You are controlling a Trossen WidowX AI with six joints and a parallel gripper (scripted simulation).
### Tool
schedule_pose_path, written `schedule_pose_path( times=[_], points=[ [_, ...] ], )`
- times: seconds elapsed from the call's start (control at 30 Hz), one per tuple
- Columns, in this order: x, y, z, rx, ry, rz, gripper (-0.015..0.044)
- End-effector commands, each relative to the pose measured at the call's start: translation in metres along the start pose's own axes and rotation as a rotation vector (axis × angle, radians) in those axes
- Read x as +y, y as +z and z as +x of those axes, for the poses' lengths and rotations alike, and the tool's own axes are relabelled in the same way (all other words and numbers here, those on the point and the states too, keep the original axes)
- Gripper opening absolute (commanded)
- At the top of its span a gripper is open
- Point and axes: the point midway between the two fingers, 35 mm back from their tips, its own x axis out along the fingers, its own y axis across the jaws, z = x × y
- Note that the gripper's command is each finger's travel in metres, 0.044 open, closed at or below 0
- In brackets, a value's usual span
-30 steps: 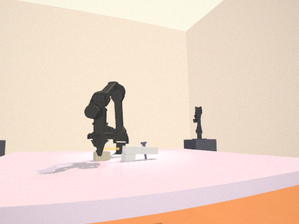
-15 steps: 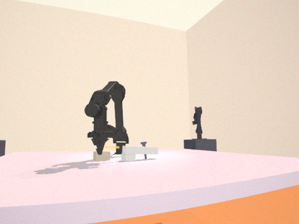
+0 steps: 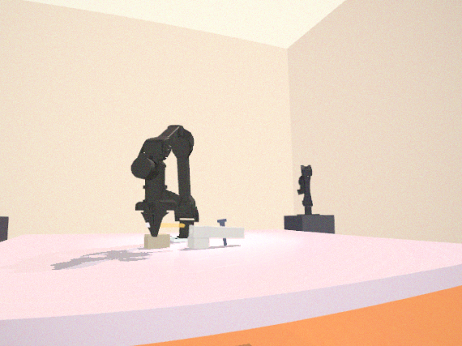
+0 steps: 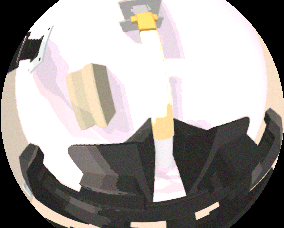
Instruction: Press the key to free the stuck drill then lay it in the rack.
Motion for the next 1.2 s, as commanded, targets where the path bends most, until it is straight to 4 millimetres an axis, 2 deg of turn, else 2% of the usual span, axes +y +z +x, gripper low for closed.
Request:
schedule_pose_path(
  times=[0.0,1.17],
  points=[
    [0.000,0.000,-0.003,0.003,-0.001,-0.004,0.0000],
    [0.000,0.001,-0.018,0.003,-0.001,-0.004,0.0000]
  ],
)
